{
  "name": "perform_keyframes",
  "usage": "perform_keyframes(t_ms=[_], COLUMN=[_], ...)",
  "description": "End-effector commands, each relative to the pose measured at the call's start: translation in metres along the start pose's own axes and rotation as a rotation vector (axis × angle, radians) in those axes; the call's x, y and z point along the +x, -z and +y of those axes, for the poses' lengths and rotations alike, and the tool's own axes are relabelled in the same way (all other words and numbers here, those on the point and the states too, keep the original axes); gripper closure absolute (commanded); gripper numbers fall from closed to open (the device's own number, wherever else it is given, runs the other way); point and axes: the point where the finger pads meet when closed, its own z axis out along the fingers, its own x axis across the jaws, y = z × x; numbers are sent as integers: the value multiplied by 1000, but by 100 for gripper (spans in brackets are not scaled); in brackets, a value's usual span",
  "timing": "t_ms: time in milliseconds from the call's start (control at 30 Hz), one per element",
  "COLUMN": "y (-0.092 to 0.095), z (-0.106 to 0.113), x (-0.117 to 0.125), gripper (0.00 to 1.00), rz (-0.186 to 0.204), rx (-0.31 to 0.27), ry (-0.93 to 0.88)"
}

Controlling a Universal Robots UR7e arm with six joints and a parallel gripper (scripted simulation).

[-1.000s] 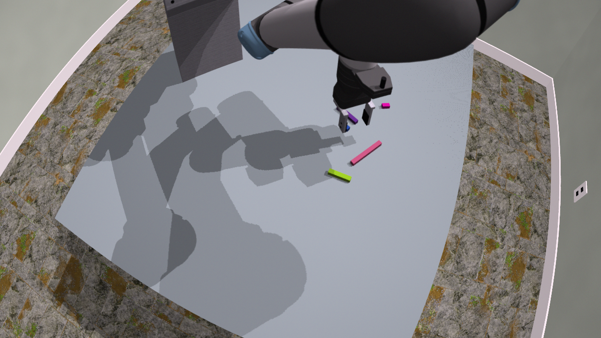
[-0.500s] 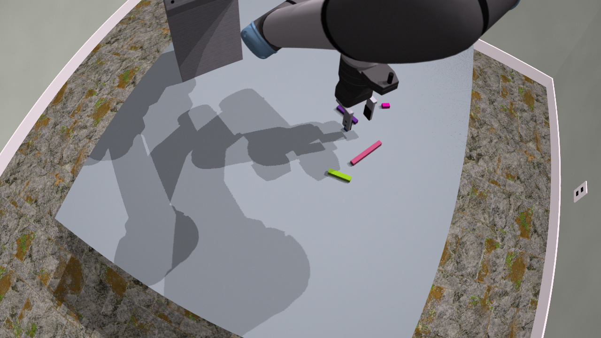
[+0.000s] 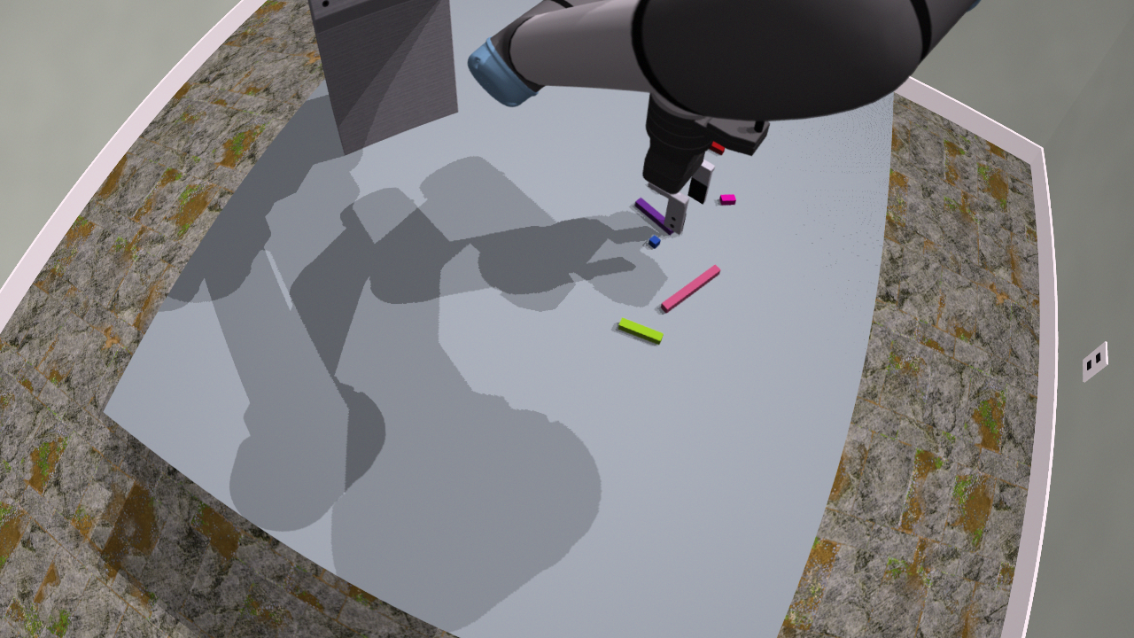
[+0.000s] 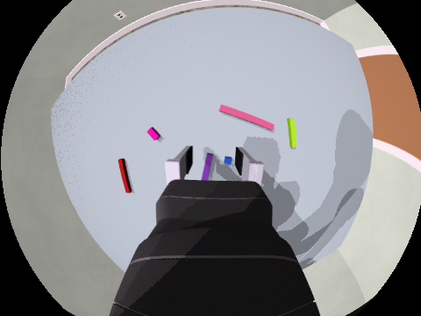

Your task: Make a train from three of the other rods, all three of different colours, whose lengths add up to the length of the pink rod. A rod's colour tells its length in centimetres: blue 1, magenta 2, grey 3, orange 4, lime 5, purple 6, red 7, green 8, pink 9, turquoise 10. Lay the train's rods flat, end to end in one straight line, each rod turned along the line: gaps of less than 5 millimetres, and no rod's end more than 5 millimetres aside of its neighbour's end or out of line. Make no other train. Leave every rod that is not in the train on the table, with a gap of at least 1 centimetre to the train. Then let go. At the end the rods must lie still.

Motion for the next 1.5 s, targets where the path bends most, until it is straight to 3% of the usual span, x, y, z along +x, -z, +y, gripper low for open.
perform_keyframes(t_ms=[0, 1033, 1467], y=[0, 1, 2], z=[1, 22, 25], x=[-13, -70, -74], gripper=[0, 0, 0], rz=[1, 5, 5], rx=[2, 3, 2], ry=[167, 947, 1020])
